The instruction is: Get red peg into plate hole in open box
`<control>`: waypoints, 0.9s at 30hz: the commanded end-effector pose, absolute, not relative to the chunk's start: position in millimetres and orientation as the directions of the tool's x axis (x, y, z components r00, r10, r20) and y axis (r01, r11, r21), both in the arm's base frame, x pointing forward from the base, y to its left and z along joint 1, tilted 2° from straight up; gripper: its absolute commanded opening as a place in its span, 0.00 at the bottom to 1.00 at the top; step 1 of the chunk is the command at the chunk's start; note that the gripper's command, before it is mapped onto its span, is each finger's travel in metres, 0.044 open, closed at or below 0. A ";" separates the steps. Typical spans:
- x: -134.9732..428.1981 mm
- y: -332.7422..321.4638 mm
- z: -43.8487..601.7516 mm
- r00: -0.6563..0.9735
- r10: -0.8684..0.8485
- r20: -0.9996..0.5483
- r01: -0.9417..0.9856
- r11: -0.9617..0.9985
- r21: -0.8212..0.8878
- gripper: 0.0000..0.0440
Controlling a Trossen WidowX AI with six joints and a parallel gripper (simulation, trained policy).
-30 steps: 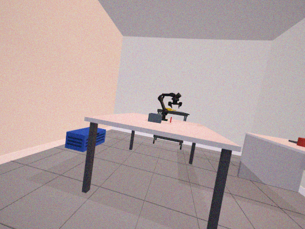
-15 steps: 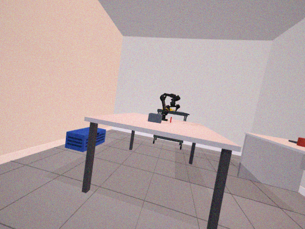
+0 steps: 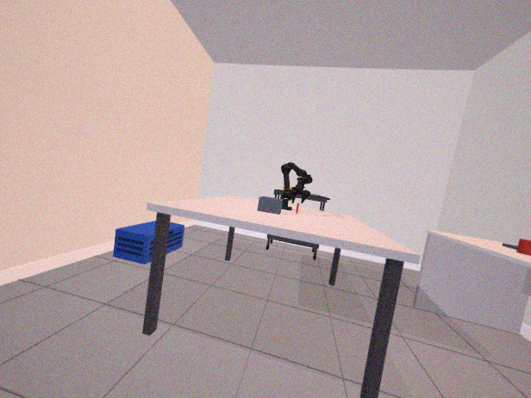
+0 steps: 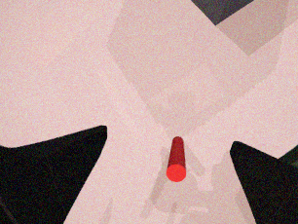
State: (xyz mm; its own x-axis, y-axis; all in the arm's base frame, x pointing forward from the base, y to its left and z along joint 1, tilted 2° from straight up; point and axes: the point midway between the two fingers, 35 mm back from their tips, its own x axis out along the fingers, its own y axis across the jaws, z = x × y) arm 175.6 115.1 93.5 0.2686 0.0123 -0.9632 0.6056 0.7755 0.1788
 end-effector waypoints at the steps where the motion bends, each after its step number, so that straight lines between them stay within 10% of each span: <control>1: 174.0 115.5 74.1 0.244 0.011 -0.970 0.651 0.739 0.172 1.00; 10: 172.7 119.6 42.7 0.235 0.043 -0.971 0.723 0.660 0.204 0.94; 27: 169.0 120.6 35.1 0.136 0.107 -0.985 0.785 0.595 0.173 0.00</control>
State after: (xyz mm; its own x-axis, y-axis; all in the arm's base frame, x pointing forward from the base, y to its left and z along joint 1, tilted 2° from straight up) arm 168.3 120.4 36.0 0.1555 0.1011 -0.9826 0.7798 0.5981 0.1849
